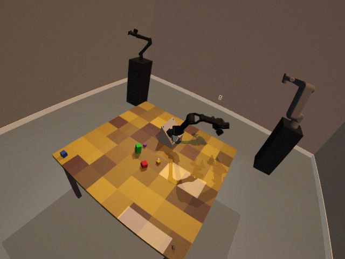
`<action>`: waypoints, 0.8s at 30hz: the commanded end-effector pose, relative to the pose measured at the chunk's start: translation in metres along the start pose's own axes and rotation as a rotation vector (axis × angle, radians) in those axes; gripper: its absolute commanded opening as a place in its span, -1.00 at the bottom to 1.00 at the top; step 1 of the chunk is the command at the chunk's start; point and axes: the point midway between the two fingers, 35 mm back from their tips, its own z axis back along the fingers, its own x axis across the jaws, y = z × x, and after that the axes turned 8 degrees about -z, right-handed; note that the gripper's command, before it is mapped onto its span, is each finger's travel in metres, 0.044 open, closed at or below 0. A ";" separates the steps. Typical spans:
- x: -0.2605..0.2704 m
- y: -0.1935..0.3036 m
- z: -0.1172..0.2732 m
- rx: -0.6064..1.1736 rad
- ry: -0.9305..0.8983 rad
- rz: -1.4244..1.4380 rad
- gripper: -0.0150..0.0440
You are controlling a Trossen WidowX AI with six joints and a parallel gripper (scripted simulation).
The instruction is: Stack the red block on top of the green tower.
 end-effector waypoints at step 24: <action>-0.152 0.072 0.029 0.089 0.349 -0.492 1.00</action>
